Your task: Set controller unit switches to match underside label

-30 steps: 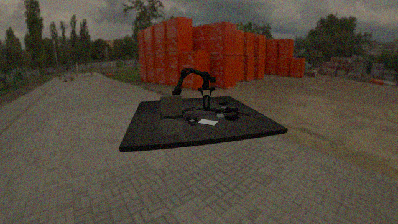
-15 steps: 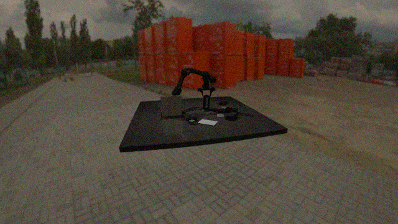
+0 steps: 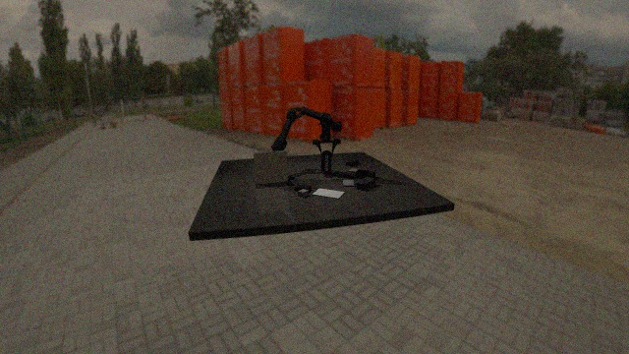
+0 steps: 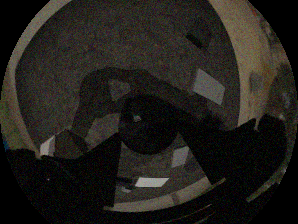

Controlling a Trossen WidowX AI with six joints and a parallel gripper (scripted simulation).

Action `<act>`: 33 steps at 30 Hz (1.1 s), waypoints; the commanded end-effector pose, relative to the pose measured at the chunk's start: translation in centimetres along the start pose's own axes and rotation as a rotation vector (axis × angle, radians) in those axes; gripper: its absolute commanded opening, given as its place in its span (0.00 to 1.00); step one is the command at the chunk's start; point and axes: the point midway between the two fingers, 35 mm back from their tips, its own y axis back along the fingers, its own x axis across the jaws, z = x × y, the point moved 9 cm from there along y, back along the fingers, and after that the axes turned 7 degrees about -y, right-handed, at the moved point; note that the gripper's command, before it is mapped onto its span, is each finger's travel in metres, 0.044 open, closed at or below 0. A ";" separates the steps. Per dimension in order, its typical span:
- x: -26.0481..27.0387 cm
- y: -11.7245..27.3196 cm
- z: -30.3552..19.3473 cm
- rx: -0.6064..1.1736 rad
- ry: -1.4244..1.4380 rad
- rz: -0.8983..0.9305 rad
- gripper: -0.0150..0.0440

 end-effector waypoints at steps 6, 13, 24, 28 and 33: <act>0.0 -0.8 -1.3 0.010 -0.006 0.024 0.83; -0.1 -0.9 -2.2 0.010 -0.006 0.024 0.83; -0.2 -1.0 -3.1 0.011 -0.006 0.024 0.83; -0.2 -1.0 -3.4 0.011 -0.006 0.024 0.83; -0.3 -1.1 -3.8 0.011 -0.006 0.024 0.83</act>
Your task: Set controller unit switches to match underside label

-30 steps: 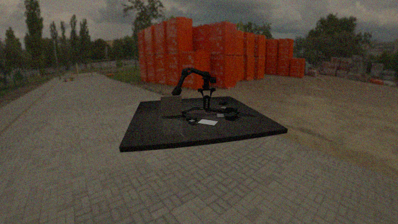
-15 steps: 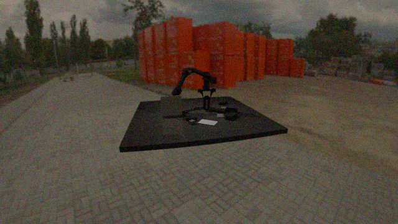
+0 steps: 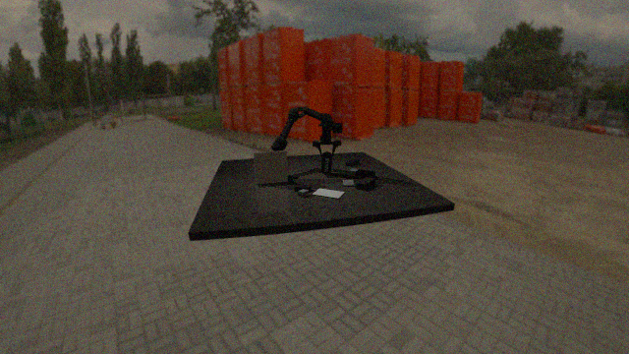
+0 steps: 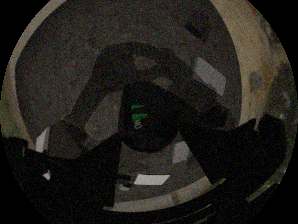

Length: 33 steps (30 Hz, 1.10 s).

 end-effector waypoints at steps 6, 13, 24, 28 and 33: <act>0.1 -0.8 -0.9 0.006 -0.004 0.021 0.83; 0.0 -0.9 -1.4 0.006 -0.004 0.021 0.83; -0.1 -1.1 -2.3 0.006 -0.004 0.021 0.83; -0.1 -1.2 -2.6 0.007 -0.004 0.021 0.83; -0.2 -1.3 -2.9 0.007 -0.004 0.021 0.83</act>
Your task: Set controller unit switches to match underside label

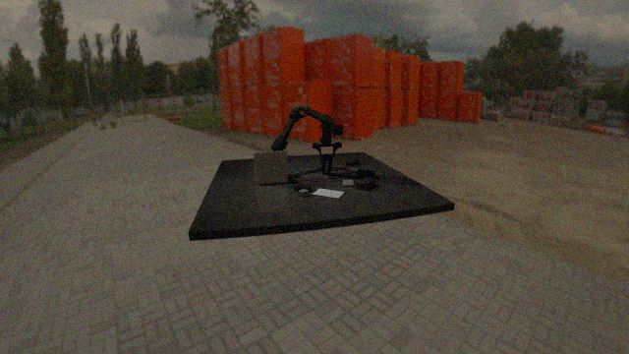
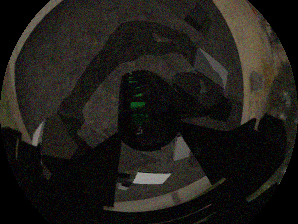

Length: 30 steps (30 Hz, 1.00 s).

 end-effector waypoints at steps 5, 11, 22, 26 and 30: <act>0.1 -0.7 -0.7 0.004 -0.002 0.018 0.83; 0.0 -0.9 -1.1 0.004 -0.002 0.018 0.83; 0.0 -1.2 -1.9 0.004 -0.002 0.018 0.83; -0.1 -1.4 -2.2 0.004 -0.002 0.018 0.83; -0.1 -1.5 -2.5 0.004 -0.002 0.018 0.83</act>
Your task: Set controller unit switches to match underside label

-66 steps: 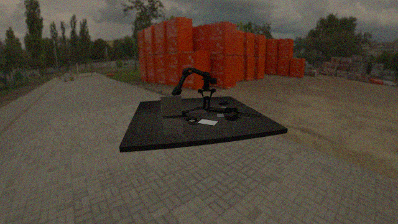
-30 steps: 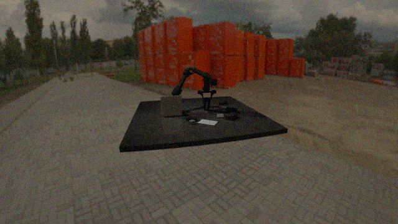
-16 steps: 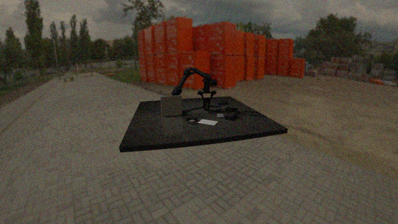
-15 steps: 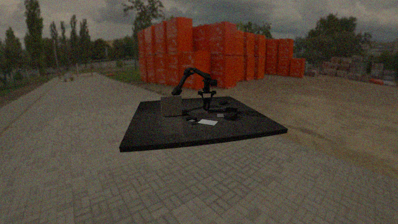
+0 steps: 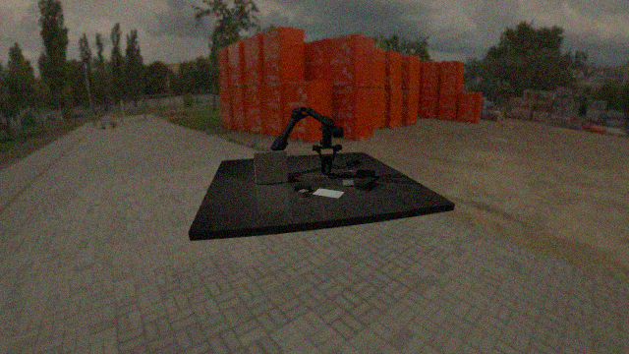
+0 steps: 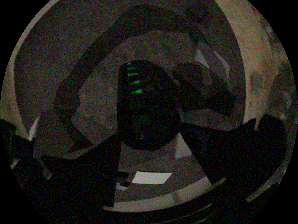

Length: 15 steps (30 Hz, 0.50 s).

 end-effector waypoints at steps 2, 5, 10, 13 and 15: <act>0.1 -0.6 -0.4 0.002 -0.002 0.015 0.83; 0.1 -0.7 -0.6 0.002 -0.002 0.015 0.83; 0.1 -0.9 -1.0 0.002 -0.002 0.015 0.83; 0.0 -1.0 -1.2 0.002 -0.002 0.015 0.83; 0.0 -1.1 -1.3 0.002 -0.002 0.015 0.83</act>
